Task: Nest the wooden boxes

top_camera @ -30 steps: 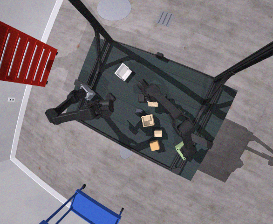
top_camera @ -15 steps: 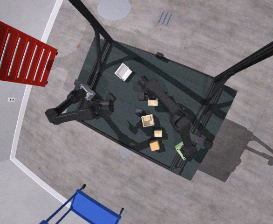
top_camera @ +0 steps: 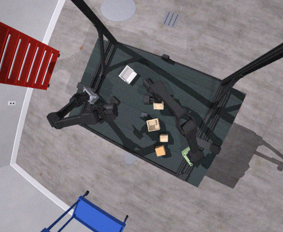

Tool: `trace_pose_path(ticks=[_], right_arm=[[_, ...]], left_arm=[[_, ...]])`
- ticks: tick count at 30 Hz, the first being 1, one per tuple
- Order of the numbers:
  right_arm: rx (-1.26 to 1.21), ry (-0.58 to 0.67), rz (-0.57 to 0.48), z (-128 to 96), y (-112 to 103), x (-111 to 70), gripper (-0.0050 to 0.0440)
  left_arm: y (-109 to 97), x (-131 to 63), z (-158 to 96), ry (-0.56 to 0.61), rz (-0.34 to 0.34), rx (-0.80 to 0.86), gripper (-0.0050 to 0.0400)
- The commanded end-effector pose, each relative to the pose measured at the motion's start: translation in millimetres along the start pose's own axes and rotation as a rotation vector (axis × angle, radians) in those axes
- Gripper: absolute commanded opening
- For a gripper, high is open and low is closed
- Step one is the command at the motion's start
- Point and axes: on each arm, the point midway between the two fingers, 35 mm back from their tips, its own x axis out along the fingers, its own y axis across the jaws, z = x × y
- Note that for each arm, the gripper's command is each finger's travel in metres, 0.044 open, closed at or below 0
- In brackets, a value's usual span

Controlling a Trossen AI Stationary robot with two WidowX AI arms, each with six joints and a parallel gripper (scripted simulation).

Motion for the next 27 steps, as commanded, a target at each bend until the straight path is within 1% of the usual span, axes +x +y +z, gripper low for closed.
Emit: trace_pose_path(ticks=[1, 4, 5, 23, 24, 25, 26, 27], right_arm=[[0.000, -0.002, -0.001, 0, 0, -0.3, 0.0400], [0.000, -0.002, -0.001, 0, 0, -0.3, 0.0400], [0.000, -0.002, -0.001, 0, 0, -0.3, 0.0400], [0.000, -0.002, -0.001, 0, 0, -0.3, 0.0400], [0.000, -0.002, -0.001, 0, 0, -0.3, 0.0400], [0.000, -0.002, -0.001, 0, 0, -0.3, 0.0400], [0.000, -0.002, -0.001, 0, 0, -0.3, 0.0400], [0.000, -0.002, -0.001, 0, 0, -0.3, 0.0400]], left_arm=[[0, 4.5, 0, 0.011, -0.006, -0.002, 0.0312], [0, 4.5, 0, 0.011, -0.006, -0.002, 0.0384], [0, 4.5, 0, 0.011, -0.006, -0.002, 0.0400], [0, 4.5, 0, 0.011, -0.006, -0.002, 0.0400], [0, 2.1, 0, 0.000, -0.006, -0.003, 0.0400], [1, -4.9, 1, -0.033, -0.007, -0.004, 0.0400], [1, -16.9, 3, -0.088, -0.008, -0.006, 0.0400], [1, -32.8, 5, -0.159, -0.008, -0.006, 0.0400]])
